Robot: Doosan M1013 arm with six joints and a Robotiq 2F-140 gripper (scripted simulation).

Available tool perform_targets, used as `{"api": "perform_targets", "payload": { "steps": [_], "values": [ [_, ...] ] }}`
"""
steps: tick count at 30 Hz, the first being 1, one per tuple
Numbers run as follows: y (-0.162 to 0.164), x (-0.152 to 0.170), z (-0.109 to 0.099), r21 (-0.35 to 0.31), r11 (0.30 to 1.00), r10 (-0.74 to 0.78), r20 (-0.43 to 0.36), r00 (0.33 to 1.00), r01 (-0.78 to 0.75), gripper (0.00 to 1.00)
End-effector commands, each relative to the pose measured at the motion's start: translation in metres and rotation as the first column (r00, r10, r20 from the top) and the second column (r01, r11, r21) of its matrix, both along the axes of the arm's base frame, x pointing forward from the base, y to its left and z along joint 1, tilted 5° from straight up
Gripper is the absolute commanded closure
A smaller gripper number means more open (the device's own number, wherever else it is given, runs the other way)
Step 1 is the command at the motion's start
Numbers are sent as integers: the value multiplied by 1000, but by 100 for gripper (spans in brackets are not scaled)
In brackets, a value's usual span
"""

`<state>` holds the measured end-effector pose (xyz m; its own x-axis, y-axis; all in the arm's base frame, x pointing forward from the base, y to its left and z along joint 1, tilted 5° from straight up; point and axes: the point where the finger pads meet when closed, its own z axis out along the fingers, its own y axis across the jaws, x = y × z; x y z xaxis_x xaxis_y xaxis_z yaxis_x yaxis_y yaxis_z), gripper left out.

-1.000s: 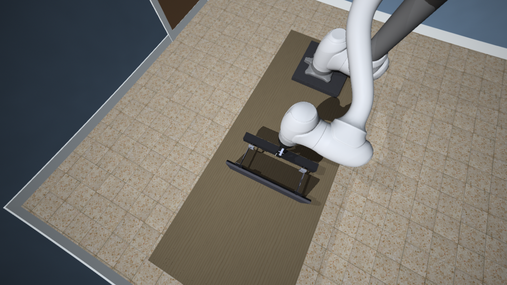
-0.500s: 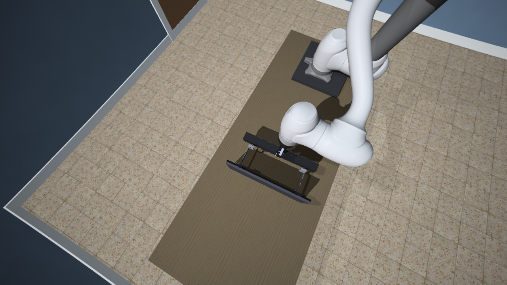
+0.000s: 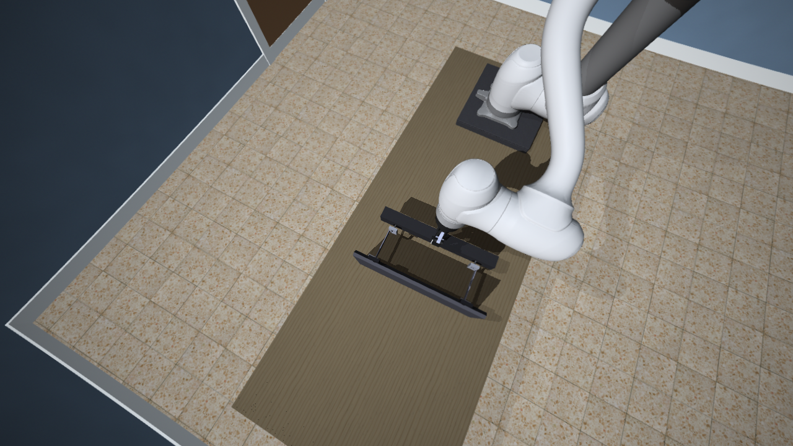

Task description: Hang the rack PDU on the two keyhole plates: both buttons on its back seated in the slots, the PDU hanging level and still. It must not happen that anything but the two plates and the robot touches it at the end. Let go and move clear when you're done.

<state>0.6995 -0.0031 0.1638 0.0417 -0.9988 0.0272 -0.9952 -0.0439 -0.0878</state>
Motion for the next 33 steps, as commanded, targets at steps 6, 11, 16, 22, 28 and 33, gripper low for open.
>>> {"api": "perform_targets", "payload": {
  "steps": [6,11,16,22,28,33],
  "values": [
    [1,-5,1,3,1000,-3,2,1000,3,100],
    [0,-7,1,3,1000,-3,2,1000,3,100],
    [0,-9,1,3,1000,-3,2,1000,3,100],
    [0,-9,1,3,1000,-3,2,1000,3,100],
    [0,-9,1,3,1000,-3,2,1000,3,100],
    [0,-9,1,3,1000,-3,2,1000,3,100]
  ]
}}
